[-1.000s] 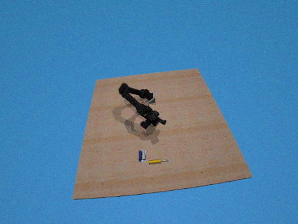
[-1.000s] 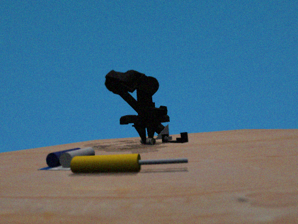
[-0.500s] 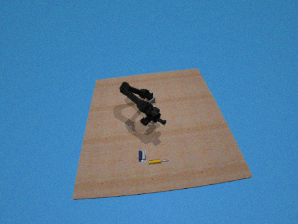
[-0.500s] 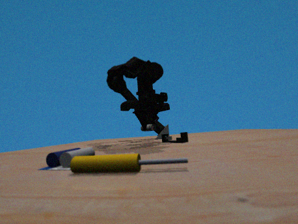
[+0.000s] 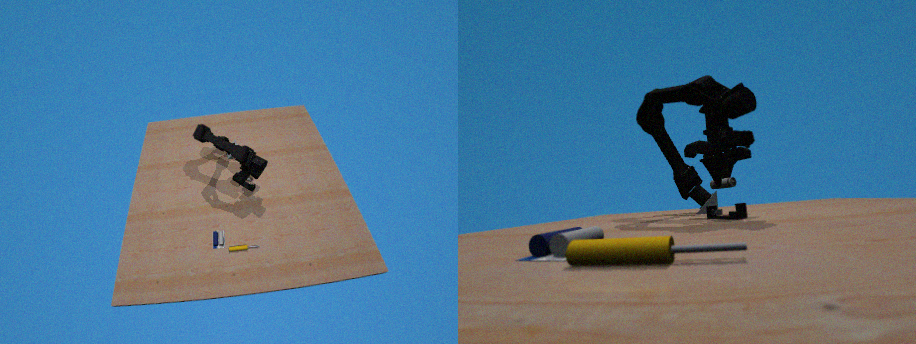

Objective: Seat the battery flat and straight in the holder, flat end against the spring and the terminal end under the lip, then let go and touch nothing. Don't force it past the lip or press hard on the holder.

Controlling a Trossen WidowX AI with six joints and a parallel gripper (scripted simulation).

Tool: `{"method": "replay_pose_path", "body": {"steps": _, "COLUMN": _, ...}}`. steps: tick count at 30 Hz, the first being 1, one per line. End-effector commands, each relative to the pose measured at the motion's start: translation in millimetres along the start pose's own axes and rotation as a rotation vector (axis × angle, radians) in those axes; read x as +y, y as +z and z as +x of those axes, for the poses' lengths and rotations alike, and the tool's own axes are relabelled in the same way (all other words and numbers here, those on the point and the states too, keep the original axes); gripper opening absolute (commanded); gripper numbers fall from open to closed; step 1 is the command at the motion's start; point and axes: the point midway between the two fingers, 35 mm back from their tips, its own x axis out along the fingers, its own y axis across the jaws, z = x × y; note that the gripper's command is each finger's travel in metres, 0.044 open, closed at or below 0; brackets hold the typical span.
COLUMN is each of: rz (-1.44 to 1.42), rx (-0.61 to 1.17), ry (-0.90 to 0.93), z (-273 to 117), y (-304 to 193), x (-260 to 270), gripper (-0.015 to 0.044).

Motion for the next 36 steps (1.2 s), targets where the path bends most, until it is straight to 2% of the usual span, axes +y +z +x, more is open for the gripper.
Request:
{"method": "replay_pose_path", "body": {"steps": 1, "rz": 0.013, "rx": -0.020, "ry": 0.006, "z": 0, "y": 3, "x": 3, "gripper": 0.0078}}
{"method": "replay_pose_path", "body": {"steps": 23, "rz": 0.010, "rx": -0.255, "ry": 0.012, "z": 37, "y": 8, "x": 1, "gripper": 0.0078}}
{"method": "replay_pose_path", "body": {"steps": 36, "rz": 0.009, "rx": -0.313, "ry": 0.021, "z": 42, "y": 7, "x": 1, "gripper": 0.0078}}
